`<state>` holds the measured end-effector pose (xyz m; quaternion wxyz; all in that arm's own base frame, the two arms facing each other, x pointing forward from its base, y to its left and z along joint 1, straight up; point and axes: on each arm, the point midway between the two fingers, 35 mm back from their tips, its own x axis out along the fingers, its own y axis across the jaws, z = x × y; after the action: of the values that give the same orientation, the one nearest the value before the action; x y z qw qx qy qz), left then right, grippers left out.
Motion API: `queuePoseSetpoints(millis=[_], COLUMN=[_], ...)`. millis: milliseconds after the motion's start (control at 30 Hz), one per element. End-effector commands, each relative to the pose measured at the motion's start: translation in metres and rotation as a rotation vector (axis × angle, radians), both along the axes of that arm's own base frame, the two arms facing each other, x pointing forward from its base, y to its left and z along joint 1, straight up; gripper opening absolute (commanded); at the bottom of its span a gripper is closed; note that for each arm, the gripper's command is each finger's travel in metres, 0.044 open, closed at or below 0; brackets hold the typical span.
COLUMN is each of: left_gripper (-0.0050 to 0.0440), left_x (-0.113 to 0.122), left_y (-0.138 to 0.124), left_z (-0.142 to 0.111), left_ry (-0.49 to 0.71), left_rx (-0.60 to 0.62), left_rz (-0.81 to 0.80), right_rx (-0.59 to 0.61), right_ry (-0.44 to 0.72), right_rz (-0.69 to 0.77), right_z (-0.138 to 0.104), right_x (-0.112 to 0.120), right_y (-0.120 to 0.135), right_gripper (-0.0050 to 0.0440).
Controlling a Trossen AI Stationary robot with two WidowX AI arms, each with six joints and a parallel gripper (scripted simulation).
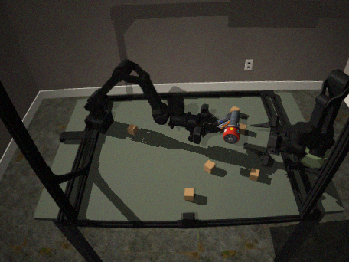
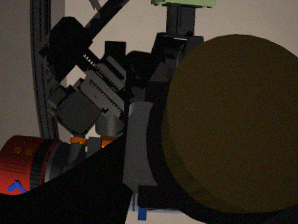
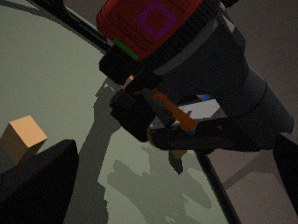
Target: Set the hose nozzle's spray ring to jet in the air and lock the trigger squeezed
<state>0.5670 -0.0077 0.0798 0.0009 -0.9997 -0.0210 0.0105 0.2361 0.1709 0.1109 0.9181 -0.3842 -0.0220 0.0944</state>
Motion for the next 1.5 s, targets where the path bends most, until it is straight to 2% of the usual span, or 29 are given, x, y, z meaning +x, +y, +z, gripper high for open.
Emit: queuePoseSetpoints(millis=[0,1033,1233,1467], left_gripper=[0.0,0.0,0.0,0.0], left_x=[0.001,0.001,0.002,0.006], left_y=[0.0,0.0,0.0,-0.002], left_z=[0.006,0.006,0.005,-0.003], left_ry=[-0.021,-0.021,-0.011,0.089], left_rx=[-0.001,-0.001,-0.002,-0.005], left_rz=[-0.003,-0.003,-0.003,-0.009], right_rx=[-0.032,-0.432,-0.442,-0.442], right_ry=[-0.01,-0.083,-0.084,-0.084], right_rz=[-0.006,-0.036,-0.037,-0.037], right_z=[0.002,0.002,0.002,0.002], right_x=[-0.003,-0.038,-0.039,-0.039], right_y=[-0.001,-0.009,-0.009,-0.009], right_gripper=[0.04,0.04,0.04,0.04])
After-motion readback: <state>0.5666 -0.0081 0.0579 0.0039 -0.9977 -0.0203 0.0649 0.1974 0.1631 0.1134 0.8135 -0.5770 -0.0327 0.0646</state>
